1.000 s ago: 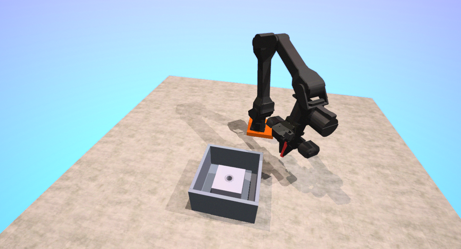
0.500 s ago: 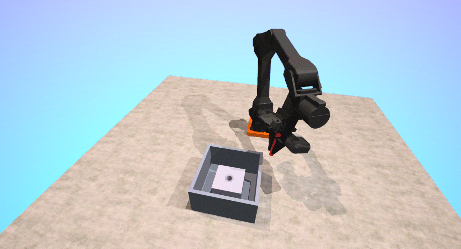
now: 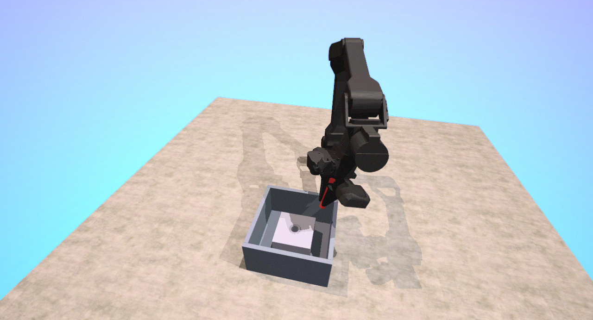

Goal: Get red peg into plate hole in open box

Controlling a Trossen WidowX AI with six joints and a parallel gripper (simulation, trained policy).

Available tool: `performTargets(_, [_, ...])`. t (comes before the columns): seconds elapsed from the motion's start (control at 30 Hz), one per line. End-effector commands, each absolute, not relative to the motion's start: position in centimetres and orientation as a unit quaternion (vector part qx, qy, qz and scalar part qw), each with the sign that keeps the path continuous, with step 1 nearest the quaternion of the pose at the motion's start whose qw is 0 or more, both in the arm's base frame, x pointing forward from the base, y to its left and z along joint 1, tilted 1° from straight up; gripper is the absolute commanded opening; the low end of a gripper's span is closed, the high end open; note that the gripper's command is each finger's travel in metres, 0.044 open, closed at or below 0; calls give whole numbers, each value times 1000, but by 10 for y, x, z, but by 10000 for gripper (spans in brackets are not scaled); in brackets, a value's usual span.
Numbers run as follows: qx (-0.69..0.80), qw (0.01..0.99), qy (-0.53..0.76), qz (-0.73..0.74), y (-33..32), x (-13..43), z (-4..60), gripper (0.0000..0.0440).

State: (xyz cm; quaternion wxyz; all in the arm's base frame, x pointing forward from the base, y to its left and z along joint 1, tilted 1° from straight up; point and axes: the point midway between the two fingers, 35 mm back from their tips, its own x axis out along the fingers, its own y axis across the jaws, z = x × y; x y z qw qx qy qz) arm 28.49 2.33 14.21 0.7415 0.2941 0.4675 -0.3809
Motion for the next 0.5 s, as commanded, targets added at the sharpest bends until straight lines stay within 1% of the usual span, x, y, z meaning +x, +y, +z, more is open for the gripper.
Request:
performTargets(0.0, [294, 744, 462, -383, 13, 295, 142, 0])
performTargets(0.47, [272, 743, 489, -366, -27, 323, 118, 0])
